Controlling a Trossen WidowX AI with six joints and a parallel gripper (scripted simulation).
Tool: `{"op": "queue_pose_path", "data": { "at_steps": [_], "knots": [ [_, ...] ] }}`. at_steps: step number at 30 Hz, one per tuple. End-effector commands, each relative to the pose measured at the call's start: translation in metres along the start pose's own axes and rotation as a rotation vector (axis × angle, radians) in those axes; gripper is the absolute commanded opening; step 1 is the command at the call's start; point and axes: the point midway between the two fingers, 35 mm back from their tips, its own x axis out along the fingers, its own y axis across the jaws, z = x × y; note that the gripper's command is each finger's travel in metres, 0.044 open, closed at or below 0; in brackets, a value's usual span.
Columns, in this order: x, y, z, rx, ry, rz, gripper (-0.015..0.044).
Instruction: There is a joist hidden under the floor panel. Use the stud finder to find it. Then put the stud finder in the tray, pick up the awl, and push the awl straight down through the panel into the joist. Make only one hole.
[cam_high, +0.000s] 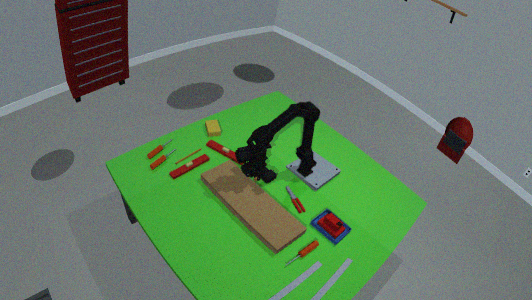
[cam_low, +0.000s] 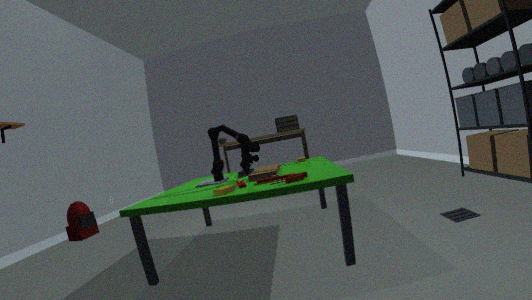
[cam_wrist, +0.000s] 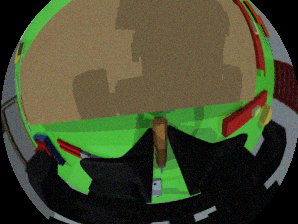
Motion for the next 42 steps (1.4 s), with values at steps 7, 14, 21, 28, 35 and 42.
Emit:
{"op": "queue_pose_path", "data": {
  "at_steps": [7, 14, 21, 28, 35, 42],
  "knots": [
    [-0.060, -0.001, -0.002, 0.003, -0.004, -0.005, 0.0000],
    [-0.096, 0.001, -0.011, 0.003, -0.004, -0.005, 0.0000],
    [-0.089, 0.000, -0.003, 0.012, -0.053, 0.003, 0.0000],
    [-0.079, -0.005, 0.025, 0.068, -0.250, 0.028, 0.0000],
    [-0.078, -0.012, 0.046, 0.124, -0.423, 0.052, 0.0000],
    [-0.081, -0.019, 0.066, 0.151, -0.620, 0.068, 0.0000]
  ]
}}
